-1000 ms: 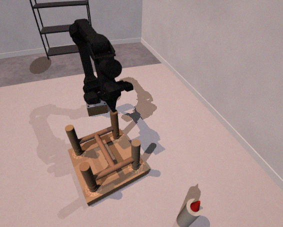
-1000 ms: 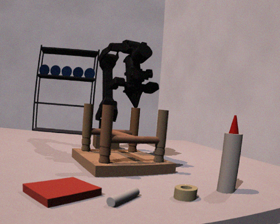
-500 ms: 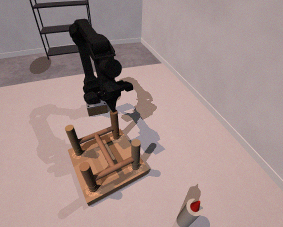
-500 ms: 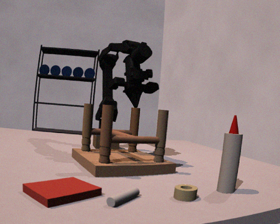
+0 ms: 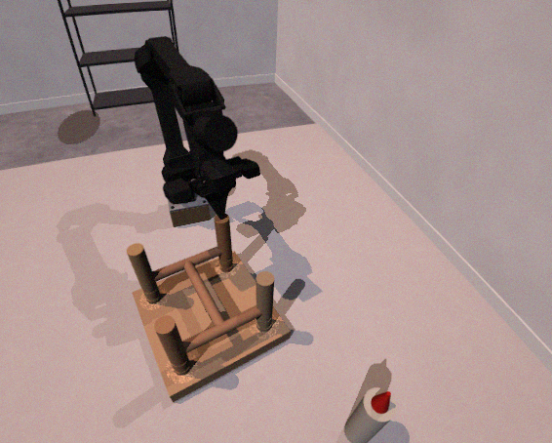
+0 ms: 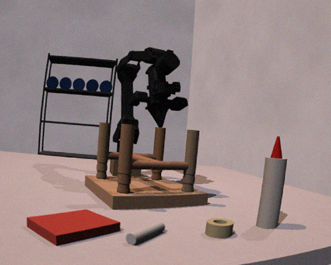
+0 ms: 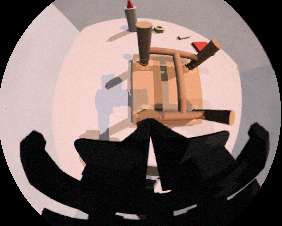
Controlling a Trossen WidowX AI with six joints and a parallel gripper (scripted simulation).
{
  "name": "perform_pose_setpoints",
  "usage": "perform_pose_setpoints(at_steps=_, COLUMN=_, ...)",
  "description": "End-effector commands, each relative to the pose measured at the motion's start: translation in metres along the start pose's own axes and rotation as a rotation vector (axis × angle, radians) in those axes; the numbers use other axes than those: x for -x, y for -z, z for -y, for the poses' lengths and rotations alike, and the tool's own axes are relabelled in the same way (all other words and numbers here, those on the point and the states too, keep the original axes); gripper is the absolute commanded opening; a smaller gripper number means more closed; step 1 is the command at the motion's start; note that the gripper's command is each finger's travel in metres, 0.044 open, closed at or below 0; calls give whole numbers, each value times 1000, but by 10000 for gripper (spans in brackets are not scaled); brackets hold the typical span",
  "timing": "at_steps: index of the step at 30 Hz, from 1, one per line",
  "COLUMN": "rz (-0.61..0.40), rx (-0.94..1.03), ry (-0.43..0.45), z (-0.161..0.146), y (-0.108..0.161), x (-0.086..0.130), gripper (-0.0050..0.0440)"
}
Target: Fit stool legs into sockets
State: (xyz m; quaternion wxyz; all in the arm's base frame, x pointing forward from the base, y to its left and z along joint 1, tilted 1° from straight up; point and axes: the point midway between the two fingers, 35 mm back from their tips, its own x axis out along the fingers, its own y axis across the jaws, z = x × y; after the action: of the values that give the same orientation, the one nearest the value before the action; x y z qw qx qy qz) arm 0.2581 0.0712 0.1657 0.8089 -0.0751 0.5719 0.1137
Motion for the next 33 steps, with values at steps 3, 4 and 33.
perform_pose_setpoints(at_steps=3, rz=-64, rx=-1, ry=2, z=1, y=6, x=-22, gripper=0)
perform_pose_setpoints(at_steps=4, rz=-64, rx=-1, ry=2, z=1, y=6, x=-22, gripper=0)
perform_pose_setpoints(at_steps=33, rz=-13, rx=0, ry=0, z=0, y=-7, x=18, gripper=0)
